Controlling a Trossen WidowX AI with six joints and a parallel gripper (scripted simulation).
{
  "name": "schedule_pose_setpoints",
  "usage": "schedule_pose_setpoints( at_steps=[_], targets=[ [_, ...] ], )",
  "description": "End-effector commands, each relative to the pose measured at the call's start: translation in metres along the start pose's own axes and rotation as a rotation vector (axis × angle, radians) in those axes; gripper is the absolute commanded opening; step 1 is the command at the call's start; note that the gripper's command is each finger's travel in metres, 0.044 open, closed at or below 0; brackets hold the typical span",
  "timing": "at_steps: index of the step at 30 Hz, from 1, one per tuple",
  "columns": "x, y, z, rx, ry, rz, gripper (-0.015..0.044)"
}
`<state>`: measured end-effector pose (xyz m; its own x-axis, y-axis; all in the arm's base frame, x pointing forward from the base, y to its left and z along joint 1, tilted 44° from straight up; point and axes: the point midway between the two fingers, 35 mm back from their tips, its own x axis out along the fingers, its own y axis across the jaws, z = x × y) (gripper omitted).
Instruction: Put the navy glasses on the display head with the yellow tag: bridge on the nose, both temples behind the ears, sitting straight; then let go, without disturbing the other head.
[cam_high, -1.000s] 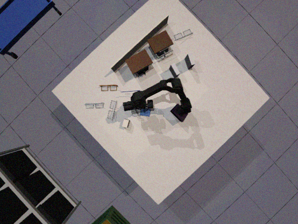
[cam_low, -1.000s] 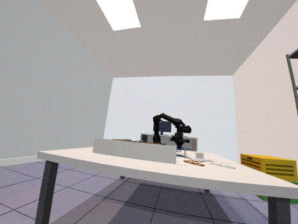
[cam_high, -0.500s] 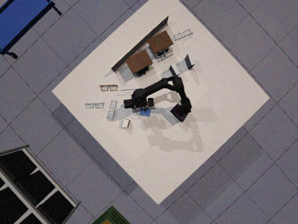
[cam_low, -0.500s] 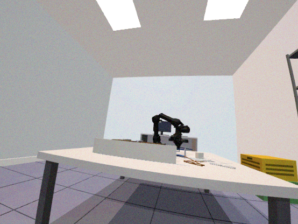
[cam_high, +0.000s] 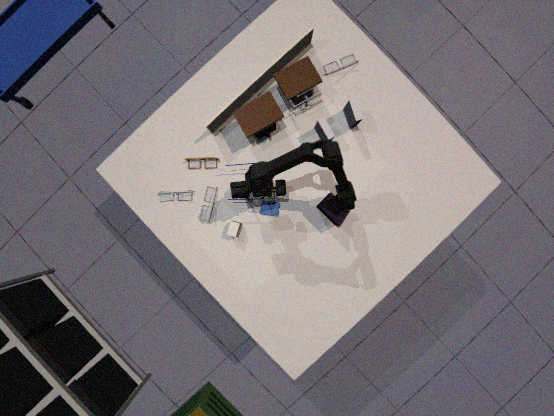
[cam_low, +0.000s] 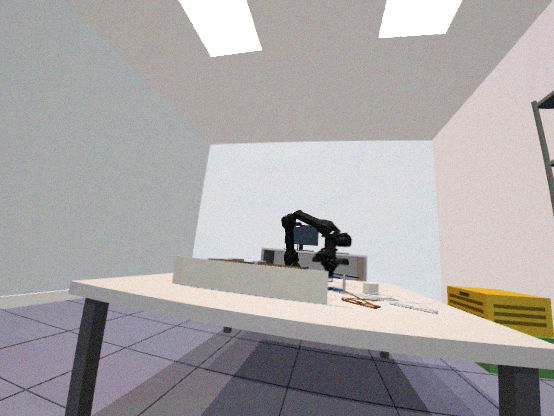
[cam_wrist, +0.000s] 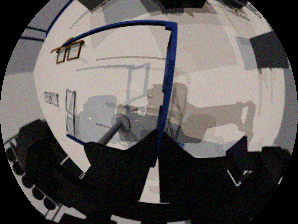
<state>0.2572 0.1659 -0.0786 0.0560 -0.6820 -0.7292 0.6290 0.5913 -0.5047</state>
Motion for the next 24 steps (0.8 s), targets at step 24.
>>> schedule_pose_setpoints(
  at_steps=[24],
  targets=[
    [-0.0024,-0.0002,-0.0022,0.002,-0.006,0.006,0.0000]
  ],
)
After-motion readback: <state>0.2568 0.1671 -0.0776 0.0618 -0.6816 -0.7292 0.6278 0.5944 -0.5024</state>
